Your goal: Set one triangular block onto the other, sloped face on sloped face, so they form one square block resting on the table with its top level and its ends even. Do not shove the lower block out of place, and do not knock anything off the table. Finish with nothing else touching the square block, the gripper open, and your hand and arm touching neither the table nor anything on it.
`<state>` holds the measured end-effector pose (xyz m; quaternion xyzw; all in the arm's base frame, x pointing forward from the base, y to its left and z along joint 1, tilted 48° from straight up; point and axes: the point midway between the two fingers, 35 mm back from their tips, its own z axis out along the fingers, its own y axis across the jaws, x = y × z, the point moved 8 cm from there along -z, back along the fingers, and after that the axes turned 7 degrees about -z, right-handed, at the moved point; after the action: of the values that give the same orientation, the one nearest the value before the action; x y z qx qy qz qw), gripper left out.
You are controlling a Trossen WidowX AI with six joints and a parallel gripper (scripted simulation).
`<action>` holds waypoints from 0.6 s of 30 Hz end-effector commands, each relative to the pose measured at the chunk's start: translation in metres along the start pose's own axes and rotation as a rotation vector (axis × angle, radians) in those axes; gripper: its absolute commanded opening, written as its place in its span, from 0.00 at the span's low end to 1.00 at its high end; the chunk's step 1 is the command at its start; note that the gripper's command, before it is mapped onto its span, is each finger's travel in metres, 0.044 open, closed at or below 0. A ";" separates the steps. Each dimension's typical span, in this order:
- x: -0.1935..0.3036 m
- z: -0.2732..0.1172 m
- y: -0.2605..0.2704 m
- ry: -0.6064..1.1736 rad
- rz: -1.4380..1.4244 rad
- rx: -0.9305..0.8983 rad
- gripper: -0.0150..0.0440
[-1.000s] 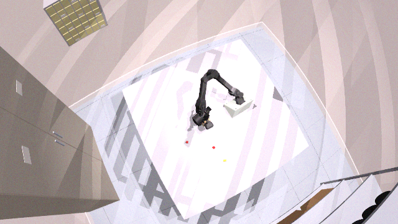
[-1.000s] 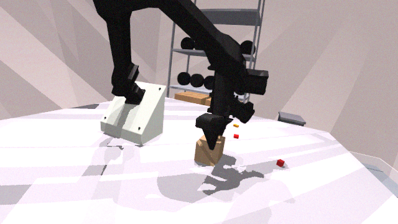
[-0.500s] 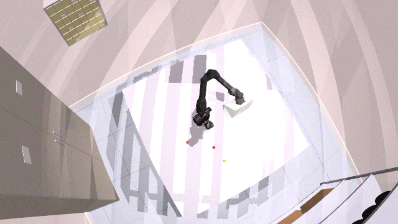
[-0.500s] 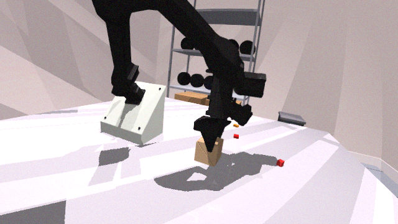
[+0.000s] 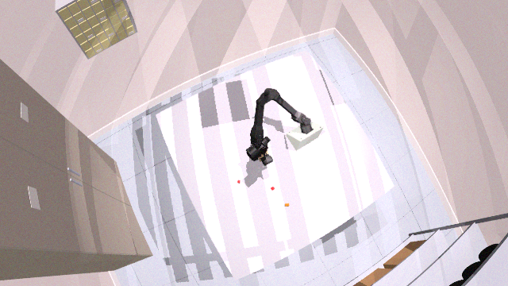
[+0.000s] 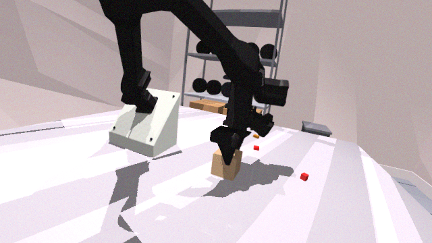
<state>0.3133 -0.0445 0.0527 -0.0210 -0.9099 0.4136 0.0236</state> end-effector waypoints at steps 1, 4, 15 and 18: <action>0.000 0.000 -0.001 -0.003 -0.001 0.006 0.25; 0.000 0.000 -0.001 -0.003 -0.001 0.006 0.25; 0.000 0.001 -0.001 -0.003 -0.002 0.006 0.25; 0.000 0.001 -0.001 -0.003 -0.002 0.006 0.25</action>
<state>0.3128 -0.0455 0.0520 -0.0207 -0.9096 0.4142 0.0239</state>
